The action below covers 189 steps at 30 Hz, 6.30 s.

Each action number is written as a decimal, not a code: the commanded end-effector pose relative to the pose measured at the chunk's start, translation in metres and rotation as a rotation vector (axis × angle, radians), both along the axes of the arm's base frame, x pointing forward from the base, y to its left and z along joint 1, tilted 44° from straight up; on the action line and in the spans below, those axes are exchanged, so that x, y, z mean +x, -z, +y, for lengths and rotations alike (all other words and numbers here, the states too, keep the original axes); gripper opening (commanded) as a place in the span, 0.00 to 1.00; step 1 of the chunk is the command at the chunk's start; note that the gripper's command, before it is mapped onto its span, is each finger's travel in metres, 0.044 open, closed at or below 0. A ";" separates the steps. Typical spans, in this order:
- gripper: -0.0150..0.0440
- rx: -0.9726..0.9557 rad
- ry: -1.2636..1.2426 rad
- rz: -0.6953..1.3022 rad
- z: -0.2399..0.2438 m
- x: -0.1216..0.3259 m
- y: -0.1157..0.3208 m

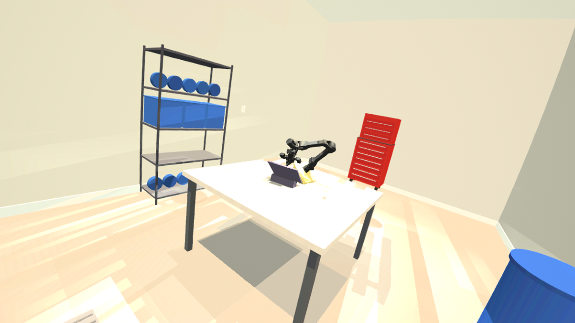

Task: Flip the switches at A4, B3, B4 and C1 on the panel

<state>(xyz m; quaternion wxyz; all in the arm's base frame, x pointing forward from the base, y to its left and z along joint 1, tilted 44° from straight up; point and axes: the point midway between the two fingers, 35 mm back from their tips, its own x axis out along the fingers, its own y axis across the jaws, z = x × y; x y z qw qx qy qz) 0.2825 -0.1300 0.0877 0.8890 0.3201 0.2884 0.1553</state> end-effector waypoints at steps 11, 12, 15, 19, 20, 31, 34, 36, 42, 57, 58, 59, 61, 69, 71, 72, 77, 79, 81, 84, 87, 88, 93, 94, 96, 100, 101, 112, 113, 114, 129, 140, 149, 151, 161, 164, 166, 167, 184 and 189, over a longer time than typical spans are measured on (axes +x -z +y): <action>0.25 0.002 0.003 0.005 0.000 0.000 0.001; 0.25 0.002 0.003 0.005 0.000 0.000 0.001; 0.25 0.002 0.003 0.005 0.000 0.000 0.001; 0.25 0.002 0.003 0.005 0.001 0.001 0.002; 0.25 0.002 0.003 0.005 0.001 0.001 0.002; 0.25 0.002 0.003 0.005 0.001 0.002 0.002; 0.25 0.002 0.003 0.005 0.002 0.002 0.002; 0.25 0.002 0.003 0.005 0.002 0.002 0.002; 0.25 0.002 0.003 0.005 0.002 0.003 0.003; 0.25 -0.005 0.003 0.005 -0.007 -0.008 -0.001; 0.25 -0.005 0.005 0.006 -0.012 -0.017 -0.004; 0.25 -0.004 0.008 0.004 -0.017 -0.026 -0.008; 0.25 0.001 0.016 -0.005 -0.024 -0.043 -0.017; 0.25 0.003 0.020 -0.009 -0.012 -0.060 -0.015; 0.25 0.004 0.019 -0.008 0.007 -0.075 -0.007; 0.25 0.005 0.020 -0.008 0.015 -0.081 -0.004; 0.25 0.005 0.021 -0.008 0.022 -0.085 0.000; 0.25 0.002 0.027 -0.008 0.026 -0.077 0.006; 0.25 0.003 0.034 -0.017 0.032 -0.066 0.011; 0.25 0.009 0.037 -0.030 0.038 -0.058 0.013; 0.25 0.009 0.037 -0.030 0.038 -0.058 0.013; 0.25 0.009 0.037 -0.030 0.039 -0.057 0.013; 0.25 0.011 0.037 -0.033 0.043 -0.050 0.016; 0.25 0.011 0.037 -0.033 0.043 -0.050 0.016; 0.25 0.010 0.037 -0.033 0.044 -0.049 0.017; 0.25 0.010 0.037 -0.031 0.046 -0.045 0.019; 0.25 0.010 0.037 -0.031 0.046 -0.044 0.020; 0.25 0.010 0.037 -0.032 0.049 -0.039 0.022; 0.25 0.010 0.037 -0.032 0.049 -0.039 0.022; 0.25 0.010 0.037 -0.032 0.049 -0.039 0.022; 0.25 0.010 0.037 -0.032 0.049 -0.039 0.022; 0.25 0.010 0.037 -0.032 0.050 -0.038 0.023; 0.25 0.010 0.037 -0.032 0.050 -0.037 0.023; 0.25 0.010 0.037 -0.032 0.050 -0.037 0.023; 0.25 0.010 0.037 -0.032 0.051 -0.036 0.024; 0.25 0.010 0.037 -0.032 0.051 -0.035 0.024; 0.25 0.010 0.037 -0.032 0.051 -0.035 0.024; 0.25 0.010 0.037 -0.032 0.051 -0.035 0.024; 0.25 -0.009 0.025 0.004 0.030 -0.065 0.017; 0.25 0.006 0.020 -0.009 0.022 -0.086 -0.001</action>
